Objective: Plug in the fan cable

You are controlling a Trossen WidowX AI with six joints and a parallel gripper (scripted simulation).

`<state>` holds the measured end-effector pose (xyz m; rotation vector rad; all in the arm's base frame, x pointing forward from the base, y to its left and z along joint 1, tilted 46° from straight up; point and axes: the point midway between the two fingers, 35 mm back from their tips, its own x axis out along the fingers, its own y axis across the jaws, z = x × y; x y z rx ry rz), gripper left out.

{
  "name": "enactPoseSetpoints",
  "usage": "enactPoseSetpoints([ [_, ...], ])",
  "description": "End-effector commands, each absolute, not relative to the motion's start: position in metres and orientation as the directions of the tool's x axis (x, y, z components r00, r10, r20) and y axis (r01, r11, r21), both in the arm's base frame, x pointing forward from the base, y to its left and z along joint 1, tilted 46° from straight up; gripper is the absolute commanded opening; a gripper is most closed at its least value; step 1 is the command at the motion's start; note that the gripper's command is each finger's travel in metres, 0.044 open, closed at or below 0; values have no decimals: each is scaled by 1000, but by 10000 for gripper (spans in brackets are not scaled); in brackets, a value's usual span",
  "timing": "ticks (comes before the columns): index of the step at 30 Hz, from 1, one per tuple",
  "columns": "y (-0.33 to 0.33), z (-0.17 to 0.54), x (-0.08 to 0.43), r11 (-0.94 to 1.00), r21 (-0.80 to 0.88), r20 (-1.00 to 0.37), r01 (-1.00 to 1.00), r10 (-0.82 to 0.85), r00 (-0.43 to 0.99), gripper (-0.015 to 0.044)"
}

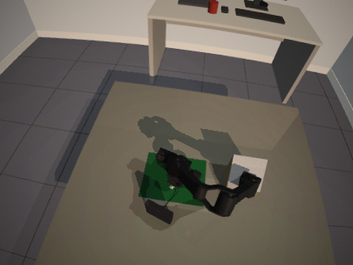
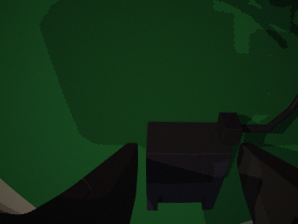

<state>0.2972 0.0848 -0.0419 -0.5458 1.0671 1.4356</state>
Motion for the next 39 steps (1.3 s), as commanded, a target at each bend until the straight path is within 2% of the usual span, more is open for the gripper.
enactPoseSetpoints([
  [1,87,-44,294,129,298,-832,-946,522,-190,210],
  [3,87,-44,294,129,298,-832,-946,522,-190,210],
  [8,86,-43,296,127,290,-835,-949,518,-187,79],
  [18,85,-43,296,127,290,-835,-949,518,-186,0],
  [39,39,1,305,131,294,-835,-947,516,-188,0],
])
